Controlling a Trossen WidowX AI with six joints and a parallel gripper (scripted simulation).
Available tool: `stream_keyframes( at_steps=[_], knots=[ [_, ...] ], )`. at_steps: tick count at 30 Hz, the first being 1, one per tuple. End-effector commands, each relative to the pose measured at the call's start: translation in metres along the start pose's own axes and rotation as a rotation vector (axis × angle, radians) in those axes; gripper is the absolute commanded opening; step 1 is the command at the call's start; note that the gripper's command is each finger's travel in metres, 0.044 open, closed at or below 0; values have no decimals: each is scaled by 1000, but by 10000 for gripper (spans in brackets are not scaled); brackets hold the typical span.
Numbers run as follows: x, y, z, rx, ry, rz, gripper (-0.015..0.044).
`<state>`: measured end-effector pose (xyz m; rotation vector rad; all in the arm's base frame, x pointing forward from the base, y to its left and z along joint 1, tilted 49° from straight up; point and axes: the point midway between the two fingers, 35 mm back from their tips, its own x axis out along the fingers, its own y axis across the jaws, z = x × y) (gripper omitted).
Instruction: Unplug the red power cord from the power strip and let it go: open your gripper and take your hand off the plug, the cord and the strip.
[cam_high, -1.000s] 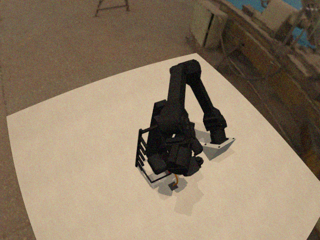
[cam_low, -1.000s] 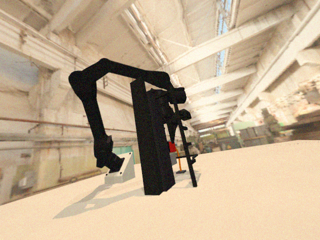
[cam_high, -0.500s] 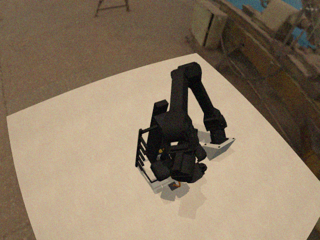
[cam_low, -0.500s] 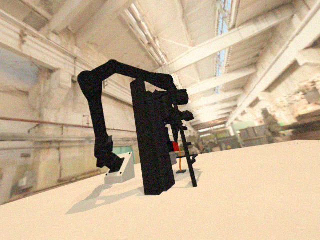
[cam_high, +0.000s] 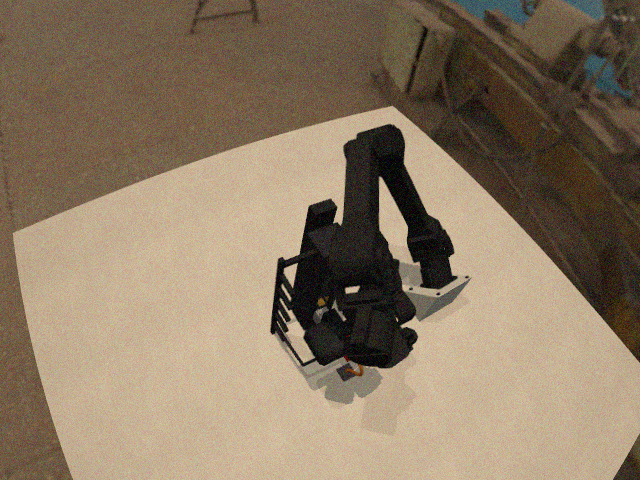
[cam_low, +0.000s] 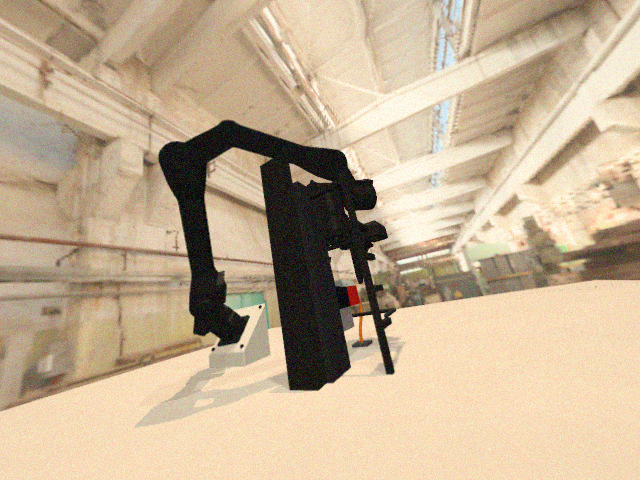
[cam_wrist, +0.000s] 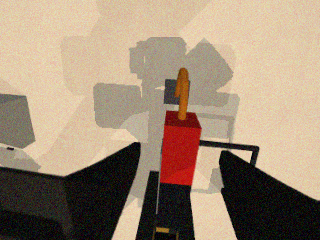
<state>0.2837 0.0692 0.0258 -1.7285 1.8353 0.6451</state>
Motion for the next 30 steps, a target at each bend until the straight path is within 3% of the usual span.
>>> stream_keyframes(
  at_steps=[1, 3, 9, 30],
  knots=[
    [0, 0, 2, -6, 4, -3, 394],
    [-2, -1, 12, -6, 2, -3, 440],
    [-12, 1, 59, -5, 0, -4, 440],
    [-12, 1, 59, -5, 0, -4, 440]
  ],
)
